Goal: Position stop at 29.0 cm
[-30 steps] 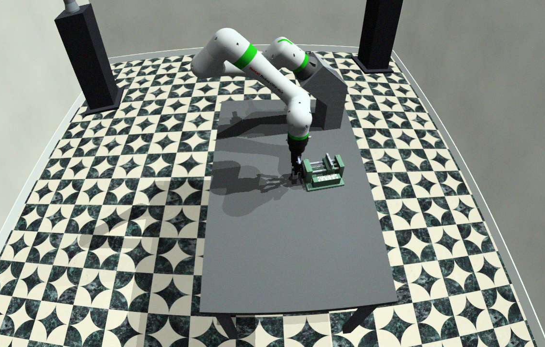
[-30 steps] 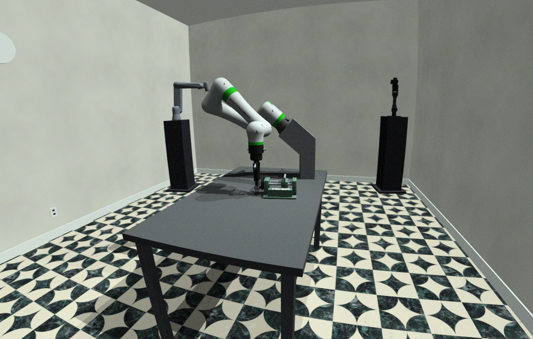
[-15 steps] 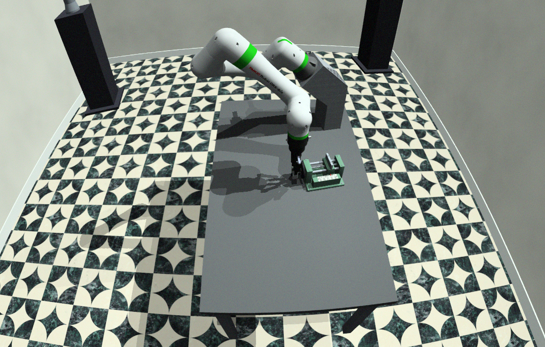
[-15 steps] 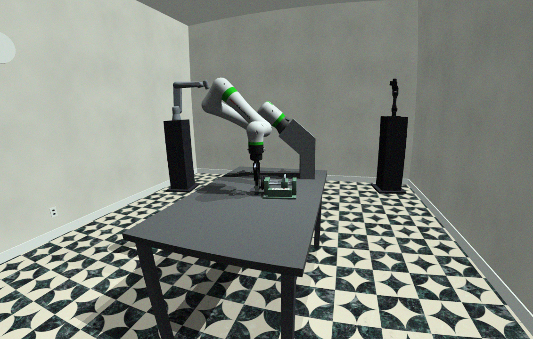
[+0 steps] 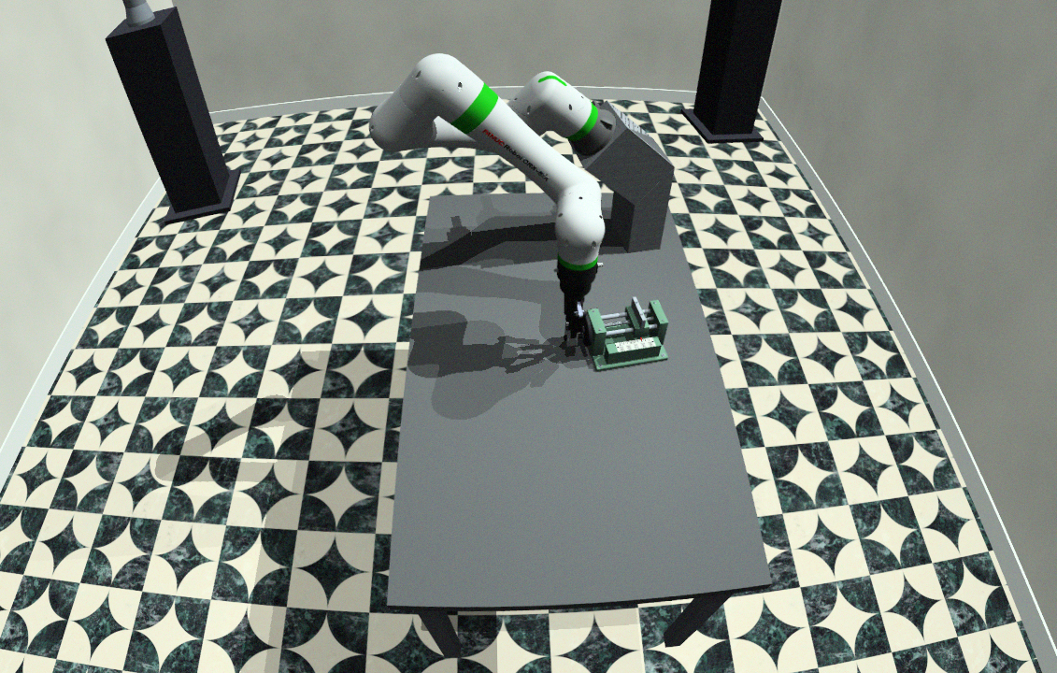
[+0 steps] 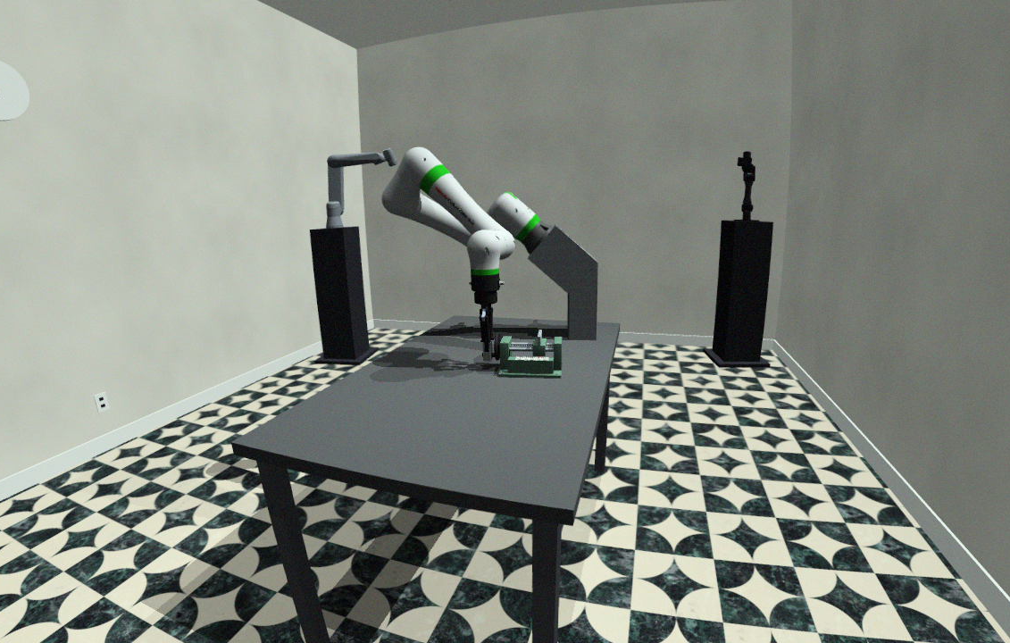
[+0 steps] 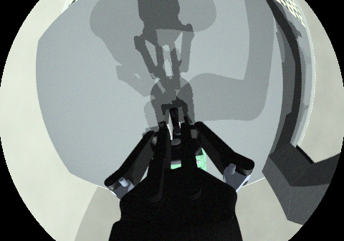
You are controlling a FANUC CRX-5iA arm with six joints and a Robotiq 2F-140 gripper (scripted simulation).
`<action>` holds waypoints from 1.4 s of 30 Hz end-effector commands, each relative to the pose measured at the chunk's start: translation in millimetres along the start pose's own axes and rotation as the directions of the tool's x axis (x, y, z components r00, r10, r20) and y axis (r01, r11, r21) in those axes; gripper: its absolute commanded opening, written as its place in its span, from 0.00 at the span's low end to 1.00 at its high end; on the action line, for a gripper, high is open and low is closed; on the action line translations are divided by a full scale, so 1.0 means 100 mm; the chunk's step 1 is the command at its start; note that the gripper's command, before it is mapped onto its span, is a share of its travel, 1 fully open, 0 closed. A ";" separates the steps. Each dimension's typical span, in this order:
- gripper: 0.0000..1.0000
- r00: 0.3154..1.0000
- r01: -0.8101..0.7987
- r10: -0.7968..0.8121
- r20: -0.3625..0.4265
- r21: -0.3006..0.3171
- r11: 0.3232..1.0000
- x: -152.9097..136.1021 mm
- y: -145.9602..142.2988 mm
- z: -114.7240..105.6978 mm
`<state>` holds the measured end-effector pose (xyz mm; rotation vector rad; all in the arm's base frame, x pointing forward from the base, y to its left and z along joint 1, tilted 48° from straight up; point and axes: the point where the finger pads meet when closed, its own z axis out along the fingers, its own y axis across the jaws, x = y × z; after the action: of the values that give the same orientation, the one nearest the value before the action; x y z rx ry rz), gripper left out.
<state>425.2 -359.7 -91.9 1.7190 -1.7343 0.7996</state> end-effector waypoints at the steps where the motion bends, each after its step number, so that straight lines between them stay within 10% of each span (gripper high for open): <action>1: 0.04 1.000 0.000 0.000 0.000 0.000 1.000 0.00 0.01 0.00; 42: 0.04 1.000 0.000 0.000 0.000 0.000 1.000 0.00 0.24 -0.20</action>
<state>401.4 -346.4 -80.7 1.7189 -1.7344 0.7996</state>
